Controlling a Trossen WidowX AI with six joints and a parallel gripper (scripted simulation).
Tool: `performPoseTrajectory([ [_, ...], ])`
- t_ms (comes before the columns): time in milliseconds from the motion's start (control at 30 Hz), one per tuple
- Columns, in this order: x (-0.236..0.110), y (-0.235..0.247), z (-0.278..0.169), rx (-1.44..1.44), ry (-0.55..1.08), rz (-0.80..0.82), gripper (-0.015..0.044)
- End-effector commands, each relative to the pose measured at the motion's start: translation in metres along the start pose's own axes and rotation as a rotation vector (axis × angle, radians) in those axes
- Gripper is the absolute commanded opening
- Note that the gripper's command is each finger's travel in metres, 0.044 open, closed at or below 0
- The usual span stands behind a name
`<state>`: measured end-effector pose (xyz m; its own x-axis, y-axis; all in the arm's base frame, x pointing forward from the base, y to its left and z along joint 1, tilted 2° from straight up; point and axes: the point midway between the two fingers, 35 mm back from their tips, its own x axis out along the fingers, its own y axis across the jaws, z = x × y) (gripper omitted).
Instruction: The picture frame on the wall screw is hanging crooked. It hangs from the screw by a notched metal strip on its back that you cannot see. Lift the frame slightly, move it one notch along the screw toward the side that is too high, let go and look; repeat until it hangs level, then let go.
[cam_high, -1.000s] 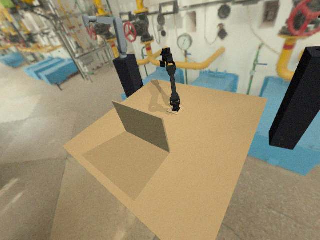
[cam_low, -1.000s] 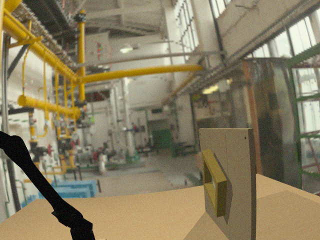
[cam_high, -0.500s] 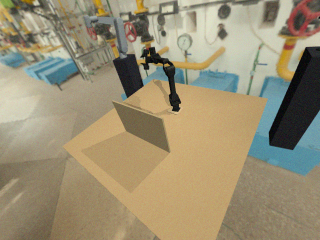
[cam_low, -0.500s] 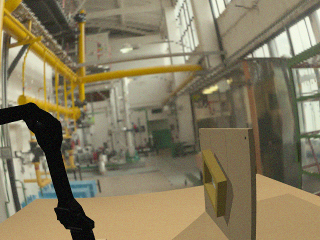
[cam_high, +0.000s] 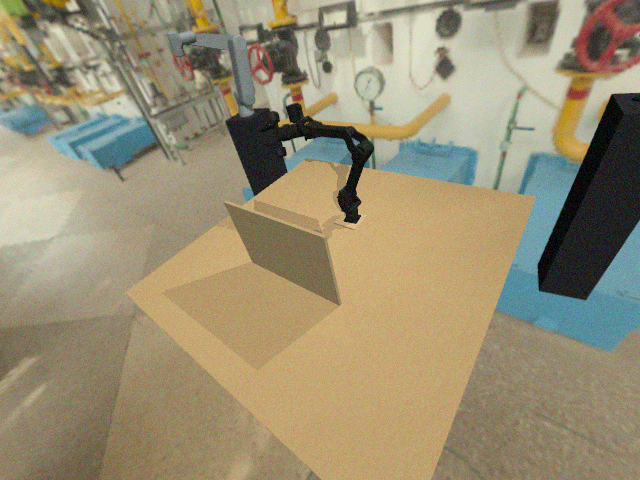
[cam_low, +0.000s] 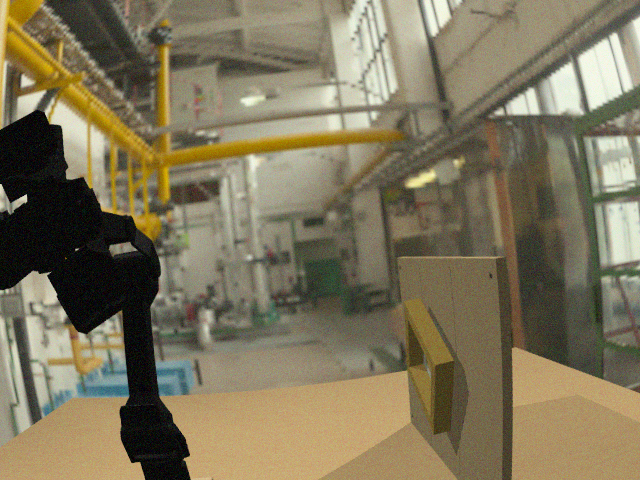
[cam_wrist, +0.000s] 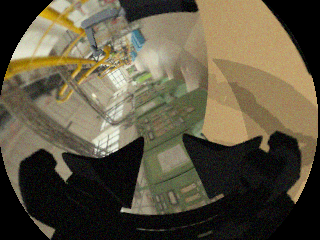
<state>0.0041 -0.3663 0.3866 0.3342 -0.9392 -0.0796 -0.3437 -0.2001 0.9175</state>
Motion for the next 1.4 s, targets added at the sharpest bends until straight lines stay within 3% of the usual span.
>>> performPoseTrajectory([
  [0, -0.015, -0.029, -0.045, 0.001, 0.112, -0.047, 0.0260],
  [333, -0.095, -0.128, -0.151, -0.043, 0.492, -0.187, 0.0260],
  [700, -0.204, -0.242, -0.189, -0.025, 0.939, -0.373, 0.0260],
  [1367, -0.210, -0.248, -0.189, -0.022, 0.964, -0.386, 0.0260],
])
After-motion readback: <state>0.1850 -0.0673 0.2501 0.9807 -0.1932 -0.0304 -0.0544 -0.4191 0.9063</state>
